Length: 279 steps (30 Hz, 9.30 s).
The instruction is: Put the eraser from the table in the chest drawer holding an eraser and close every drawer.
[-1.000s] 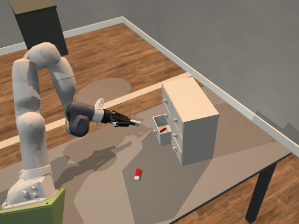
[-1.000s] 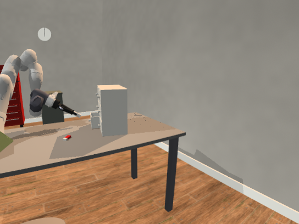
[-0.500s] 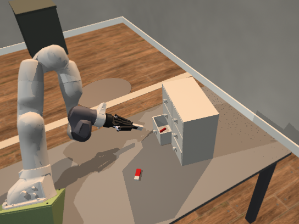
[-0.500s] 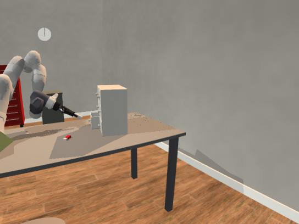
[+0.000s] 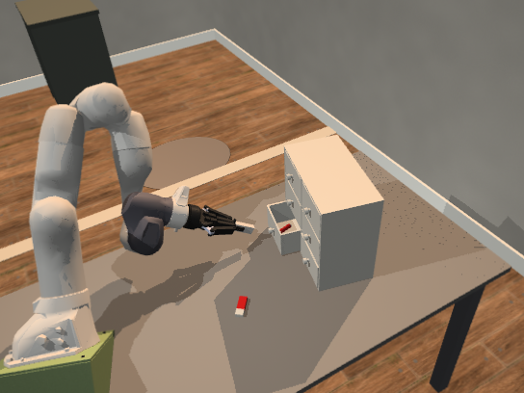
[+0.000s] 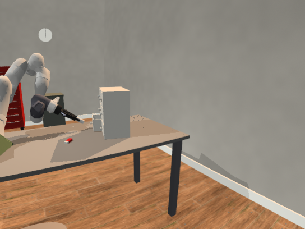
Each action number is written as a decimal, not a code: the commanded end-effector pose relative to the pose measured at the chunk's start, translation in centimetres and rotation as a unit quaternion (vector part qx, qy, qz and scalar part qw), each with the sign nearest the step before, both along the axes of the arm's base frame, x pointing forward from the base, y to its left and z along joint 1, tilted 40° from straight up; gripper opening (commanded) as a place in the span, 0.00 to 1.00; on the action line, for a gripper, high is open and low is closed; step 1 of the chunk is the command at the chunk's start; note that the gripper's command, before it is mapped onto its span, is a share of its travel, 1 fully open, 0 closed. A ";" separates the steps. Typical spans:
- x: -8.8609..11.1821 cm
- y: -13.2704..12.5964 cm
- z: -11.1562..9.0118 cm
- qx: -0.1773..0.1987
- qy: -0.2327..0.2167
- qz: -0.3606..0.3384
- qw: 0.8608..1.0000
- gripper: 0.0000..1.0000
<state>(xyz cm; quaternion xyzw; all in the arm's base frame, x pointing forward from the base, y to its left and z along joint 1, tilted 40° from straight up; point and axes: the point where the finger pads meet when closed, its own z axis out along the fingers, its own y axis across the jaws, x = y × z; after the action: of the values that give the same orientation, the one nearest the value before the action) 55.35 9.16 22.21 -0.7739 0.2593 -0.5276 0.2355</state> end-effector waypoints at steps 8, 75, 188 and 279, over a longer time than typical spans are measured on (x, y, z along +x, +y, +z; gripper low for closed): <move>0.3 -0.5 -0.4 0.003 -0.008 0.000 1.000 0.00; 0.6 -1.3 -1.6 0.003 -0.008 0.000 1.000 0.00; 9.7 -3.7 -0.8 0.003 -0.008 0.000 1.000 0.00; 7.3 -3.1 -1.0 0.003 -0.008 0.000 1.000 0.00</move>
<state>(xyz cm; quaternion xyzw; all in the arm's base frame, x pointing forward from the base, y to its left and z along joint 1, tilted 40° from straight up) 63.50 5.83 20.75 -0.7731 0.2593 -0.5274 0.2383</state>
